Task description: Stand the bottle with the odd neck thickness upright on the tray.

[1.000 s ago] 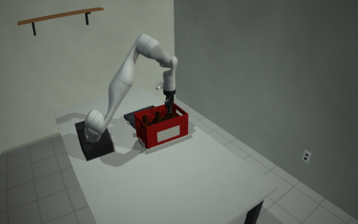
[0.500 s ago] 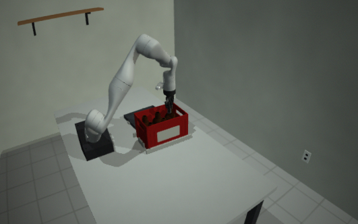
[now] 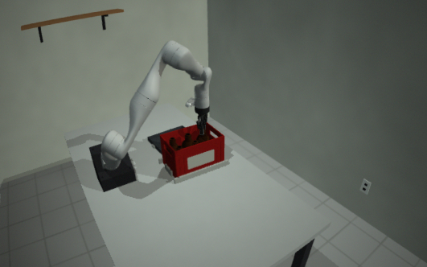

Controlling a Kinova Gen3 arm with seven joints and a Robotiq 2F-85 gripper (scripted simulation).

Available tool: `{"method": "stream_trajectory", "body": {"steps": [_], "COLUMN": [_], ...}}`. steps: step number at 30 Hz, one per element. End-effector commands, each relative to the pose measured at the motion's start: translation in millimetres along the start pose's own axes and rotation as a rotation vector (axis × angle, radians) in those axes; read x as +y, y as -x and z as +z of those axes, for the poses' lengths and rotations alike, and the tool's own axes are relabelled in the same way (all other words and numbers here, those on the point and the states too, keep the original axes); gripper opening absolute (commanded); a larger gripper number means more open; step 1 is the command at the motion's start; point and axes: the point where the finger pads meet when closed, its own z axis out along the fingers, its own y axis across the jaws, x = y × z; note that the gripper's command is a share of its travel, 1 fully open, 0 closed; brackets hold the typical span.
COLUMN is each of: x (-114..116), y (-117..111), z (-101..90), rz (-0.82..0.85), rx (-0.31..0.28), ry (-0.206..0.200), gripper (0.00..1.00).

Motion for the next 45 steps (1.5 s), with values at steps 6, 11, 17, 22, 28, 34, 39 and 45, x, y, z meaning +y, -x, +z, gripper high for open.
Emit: {"method": "stream_trajectory", "body": {"steps": [6, 11, 17, 22, 28, 34, 39, 45], "x": [0.3, 0.3, 0.3, 0.3, 0.3, 0.3, 0.3, 0.3], "y": [0.0, 0.0, 0.0, 0.0, 0.0, 0.0, 0.0, 0.0], "z": [-0.3, -0.3, -0.3, -0.3, -0.3, -0.3, -1.3, -5.5], "rz": [0.0, 0.0, 0.0, 0.0, 0.0, 0.0, 0.0, 0.0], "rx": [0.0, 0.0, 0.0, 0.0, 0.0, 0.0, 0.0, 0.0], "ry": [0.001, 0.001, 0.001, 0.001, 0.001, 0.001, 0.001, 0.001], "gripper": [0.64, 0.64, 0.64, 0.64, 0.64, 0.64, 0.64, 0.64]}}
